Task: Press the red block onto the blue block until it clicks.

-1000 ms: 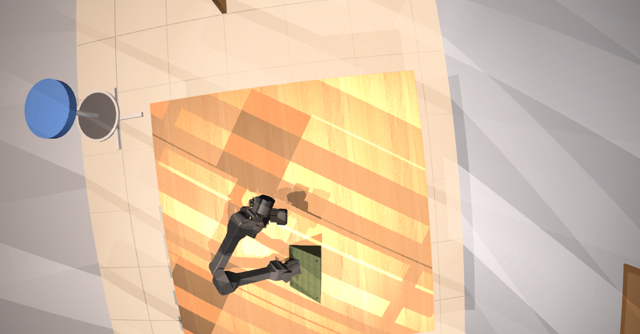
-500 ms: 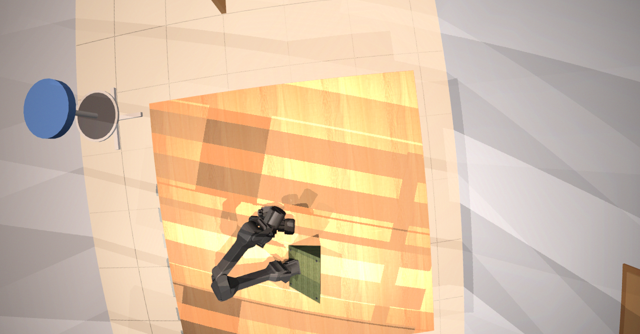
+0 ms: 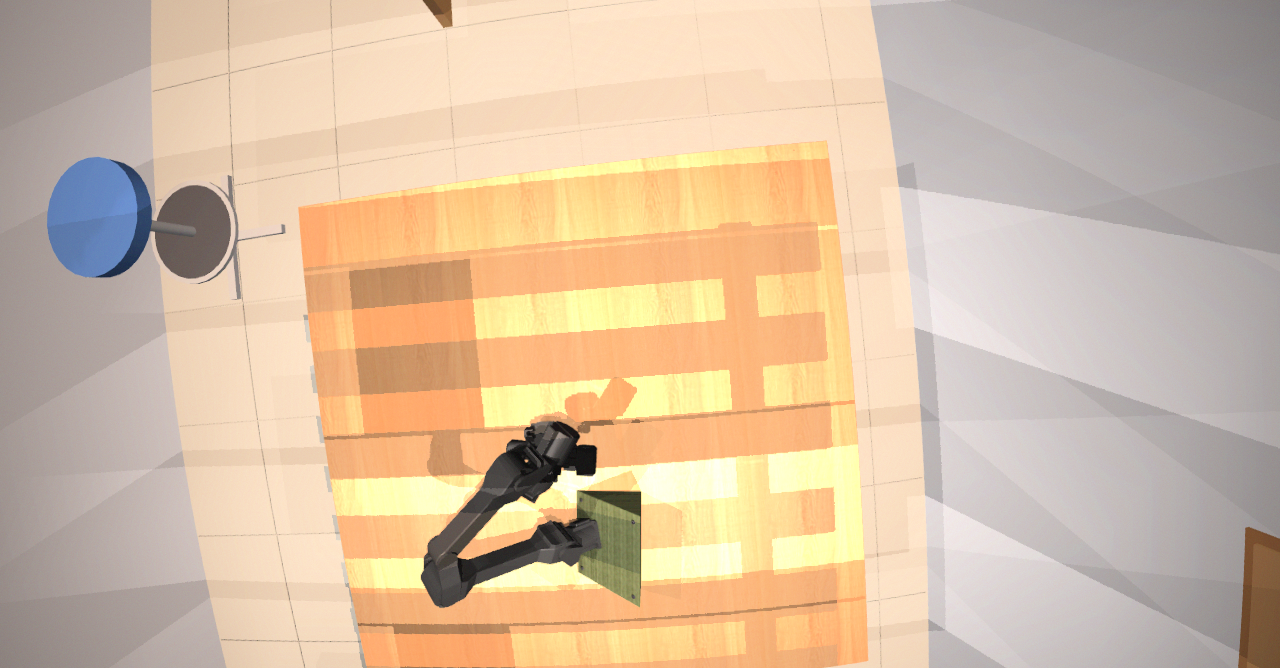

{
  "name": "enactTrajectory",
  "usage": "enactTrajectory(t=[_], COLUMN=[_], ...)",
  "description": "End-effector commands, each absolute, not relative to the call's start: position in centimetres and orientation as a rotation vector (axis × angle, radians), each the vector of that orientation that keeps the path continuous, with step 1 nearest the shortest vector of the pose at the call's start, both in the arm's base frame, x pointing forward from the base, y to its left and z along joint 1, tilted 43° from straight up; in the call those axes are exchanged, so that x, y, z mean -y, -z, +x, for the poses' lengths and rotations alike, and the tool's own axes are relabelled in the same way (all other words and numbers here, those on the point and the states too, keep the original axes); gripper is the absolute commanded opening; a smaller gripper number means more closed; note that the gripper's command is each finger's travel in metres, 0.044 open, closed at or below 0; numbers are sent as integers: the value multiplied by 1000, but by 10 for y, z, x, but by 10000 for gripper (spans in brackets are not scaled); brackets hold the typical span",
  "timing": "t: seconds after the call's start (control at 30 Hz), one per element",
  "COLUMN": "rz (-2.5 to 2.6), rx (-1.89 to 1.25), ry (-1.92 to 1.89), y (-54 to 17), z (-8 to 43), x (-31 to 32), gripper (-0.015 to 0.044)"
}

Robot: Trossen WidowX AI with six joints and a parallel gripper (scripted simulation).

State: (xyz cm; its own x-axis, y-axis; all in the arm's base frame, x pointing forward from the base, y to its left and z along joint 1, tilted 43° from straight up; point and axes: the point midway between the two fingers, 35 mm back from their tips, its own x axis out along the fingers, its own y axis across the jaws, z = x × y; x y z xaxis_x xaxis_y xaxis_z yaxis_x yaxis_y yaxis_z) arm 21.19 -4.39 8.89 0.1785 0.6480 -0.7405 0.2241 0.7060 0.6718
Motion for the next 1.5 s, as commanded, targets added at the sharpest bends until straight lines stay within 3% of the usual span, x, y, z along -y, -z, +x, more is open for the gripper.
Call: enactTrajectory(t=[0.0, 1.47], rz=[799, 799], rx=[-1398, -1397], ry=[-350, -350], y=[-80, -67], z=[211, 212], x=[35, 22], gripper=[0, 0])
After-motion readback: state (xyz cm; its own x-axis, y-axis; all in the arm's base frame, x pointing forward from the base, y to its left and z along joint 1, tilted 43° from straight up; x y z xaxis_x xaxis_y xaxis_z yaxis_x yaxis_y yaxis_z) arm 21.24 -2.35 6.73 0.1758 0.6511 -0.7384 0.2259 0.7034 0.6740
